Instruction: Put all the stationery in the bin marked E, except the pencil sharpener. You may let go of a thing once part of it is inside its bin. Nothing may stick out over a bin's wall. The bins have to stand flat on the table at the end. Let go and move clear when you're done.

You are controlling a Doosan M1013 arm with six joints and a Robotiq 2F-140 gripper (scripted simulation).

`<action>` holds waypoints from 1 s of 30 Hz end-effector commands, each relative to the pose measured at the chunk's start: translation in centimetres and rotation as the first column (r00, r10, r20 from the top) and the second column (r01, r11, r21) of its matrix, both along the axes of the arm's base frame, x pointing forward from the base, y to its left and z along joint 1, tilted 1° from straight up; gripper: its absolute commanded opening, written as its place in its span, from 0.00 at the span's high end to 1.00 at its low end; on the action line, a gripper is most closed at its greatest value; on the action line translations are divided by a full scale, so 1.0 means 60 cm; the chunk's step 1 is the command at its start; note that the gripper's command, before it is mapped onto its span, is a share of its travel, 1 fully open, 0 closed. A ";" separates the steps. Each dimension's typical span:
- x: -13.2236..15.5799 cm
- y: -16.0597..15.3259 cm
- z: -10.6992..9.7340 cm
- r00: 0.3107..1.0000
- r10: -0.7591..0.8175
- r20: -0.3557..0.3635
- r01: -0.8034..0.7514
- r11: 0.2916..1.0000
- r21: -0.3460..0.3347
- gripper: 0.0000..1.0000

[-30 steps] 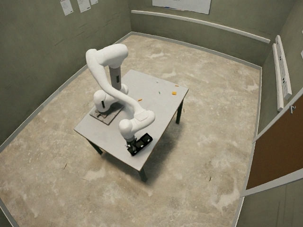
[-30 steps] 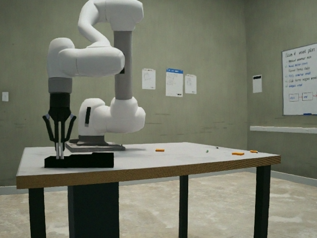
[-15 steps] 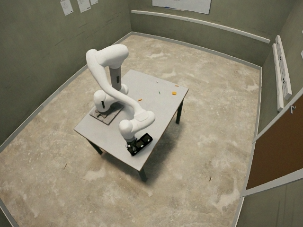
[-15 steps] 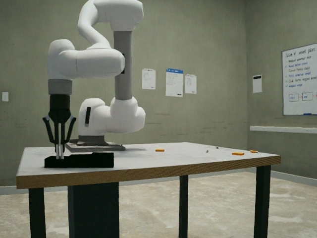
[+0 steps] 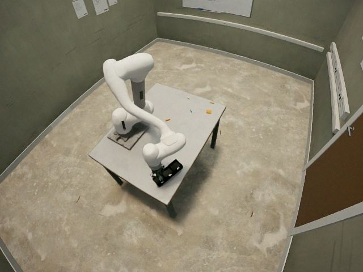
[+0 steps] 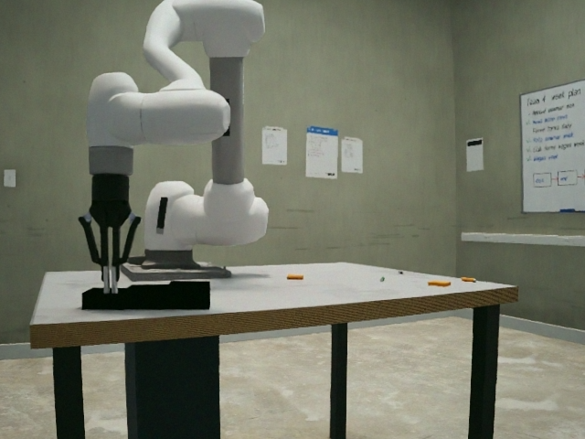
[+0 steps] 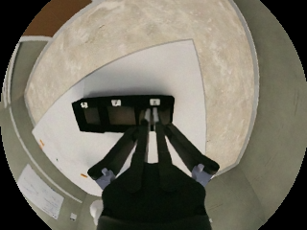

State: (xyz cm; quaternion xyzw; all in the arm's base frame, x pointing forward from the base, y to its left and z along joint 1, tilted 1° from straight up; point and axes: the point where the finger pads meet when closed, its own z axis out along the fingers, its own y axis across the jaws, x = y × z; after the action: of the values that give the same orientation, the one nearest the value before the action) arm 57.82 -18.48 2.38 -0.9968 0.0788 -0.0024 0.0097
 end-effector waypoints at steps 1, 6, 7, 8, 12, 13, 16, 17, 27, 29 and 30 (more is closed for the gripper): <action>0.000 0.000 0.000 1.000 0.000 0.000 0.000 1.000 0.000 0.85; 0.000 0.000 0.000 1.000 0.000 0.000 0.000 1.000 0.000 0.85; 0.000 0.000 0.000 1.000 0.000 0.000 0.000 1.000 0.000 0.85; 0.000 0.000 0.000 1.000 0.000 0.000 0.000 1.000 0.000 0.85; 0.000 0.000 0.000 1.000 0.000 0.000 0.000 1.000 0.000 0.85; 0.000 0.000 0.000 1.000 0.000 0.000 0.000 1.000 0.000 0.85; 0.000 0.000 0.000 1.000 0.000 0.000 0.000 1.000 0.000 0.85; 0.000 0.000 0.000 1.000 0.000 0.000 0.000 1.000 0.000 0.85; 0.000 0.000 0.018 1.000 0.000 0.000 0.000 1.000 0.000 0.85; 0.000 0.000 0.022 1.000 0.000 0.000 0.000 1.000 0.000 0.85; 0.000 0.000 0.025 1.000 0.000 0.000 0.000 1.000 0.000 0.85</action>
State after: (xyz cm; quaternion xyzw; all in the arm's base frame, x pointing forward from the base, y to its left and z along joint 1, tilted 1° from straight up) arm 57.81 -18.50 3.61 -0.9968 0.0788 -0.0024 0.0097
